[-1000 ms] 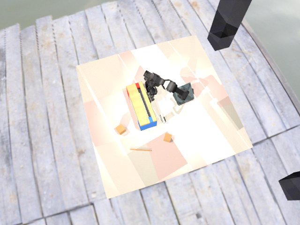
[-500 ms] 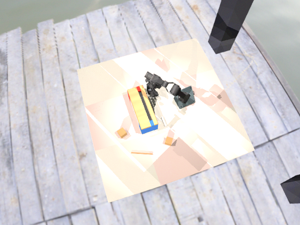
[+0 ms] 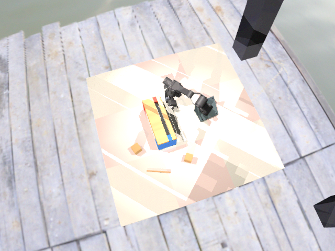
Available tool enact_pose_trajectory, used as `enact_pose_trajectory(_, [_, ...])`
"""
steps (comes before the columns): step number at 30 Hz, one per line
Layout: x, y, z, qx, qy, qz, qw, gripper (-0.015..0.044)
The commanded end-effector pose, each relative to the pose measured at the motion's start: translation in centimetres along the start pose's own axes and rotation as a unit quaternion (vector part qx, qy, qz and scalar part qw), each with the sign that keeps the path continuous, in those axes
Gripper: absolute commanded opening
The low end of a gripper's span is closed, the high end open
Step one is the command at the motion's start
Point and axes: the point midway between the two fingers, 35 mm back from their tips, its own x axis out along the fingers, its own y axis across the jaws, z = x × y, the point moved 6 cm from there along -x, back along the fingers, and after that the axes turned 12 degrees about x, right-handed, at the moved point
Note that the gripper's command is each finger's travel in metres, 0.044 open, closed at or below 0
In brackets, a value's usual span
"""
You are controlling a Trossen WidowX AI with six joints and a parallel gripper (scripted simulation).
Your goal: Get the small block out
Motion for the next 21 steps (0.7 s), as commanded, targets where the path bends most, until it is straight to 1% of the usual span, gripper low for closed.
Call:
enact_pose_trajectory(1, [-2.1, -0.5, -0.5, 0.04, 0.014, 0.023, 0.999, 0.0])
enact_pose_trajectory(15, [-8.1, -2.7, -0.4, 0.194, 0.059, 0.086, 0.975, 0.0])
enact_pose_trajectory(21, [-8.4, -2.8, -0.3, 0.201, 0.062, 0.088, 0.974, 0.0])
